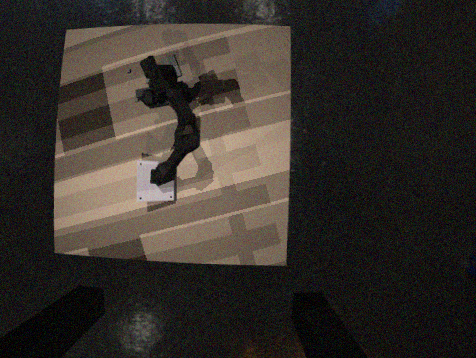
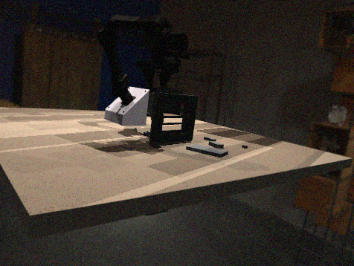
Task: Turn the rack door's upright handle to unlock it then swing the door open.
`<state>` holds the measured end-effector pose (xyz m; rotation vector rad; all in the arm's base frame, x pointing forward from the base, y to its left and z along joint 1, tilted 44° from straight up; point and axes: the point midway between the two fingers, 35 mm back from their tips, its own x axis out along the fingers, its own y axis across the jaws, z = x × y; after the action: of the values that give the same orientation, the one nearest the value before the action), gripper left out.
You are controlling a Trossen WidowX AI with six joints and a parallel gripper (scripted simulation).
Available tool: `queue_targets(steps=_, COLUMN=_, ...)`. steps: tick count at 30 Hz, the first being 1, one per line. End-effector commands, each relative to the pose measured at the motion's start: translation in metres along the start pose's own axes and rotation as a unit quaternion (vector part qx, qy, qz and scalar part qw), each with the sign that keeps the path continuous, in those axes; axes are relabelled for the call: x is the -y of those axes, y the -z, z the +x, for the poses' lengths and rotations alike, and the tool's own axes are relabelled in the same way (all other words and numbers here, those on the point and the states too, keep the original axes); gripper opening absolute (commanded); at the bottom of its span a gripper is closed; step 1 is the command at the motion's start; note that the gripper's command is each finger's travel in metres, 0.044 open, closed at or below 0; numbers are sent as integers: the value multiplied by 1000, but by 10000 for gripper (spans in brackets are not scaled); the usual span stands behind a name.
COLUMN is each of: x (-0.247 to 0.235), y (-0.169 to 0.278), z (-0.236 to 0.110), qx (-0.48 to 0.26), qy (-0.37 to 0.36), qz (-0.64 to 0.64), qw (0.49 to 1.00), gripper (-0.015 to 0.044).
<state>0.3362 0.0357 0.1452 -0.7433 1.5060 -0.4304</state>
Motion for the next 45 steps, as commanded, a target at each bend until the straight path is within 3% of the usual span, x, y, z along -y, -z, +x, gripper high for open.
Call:
queue_targets(steps=1, x=1, y=0, z=8, qx=-2, qy=3, qz=-2, qw=1000, gripper=297)
queue_targets(steps=37, x=2, y=1, z=64, qx=-2, qy=5, qz=-2, qw=1000, gripper=297)
queue_targets(steps=45, x=2, y=1, z=64, qx=-2, qy=5, qz=-2, qw=1000, gripper=107)
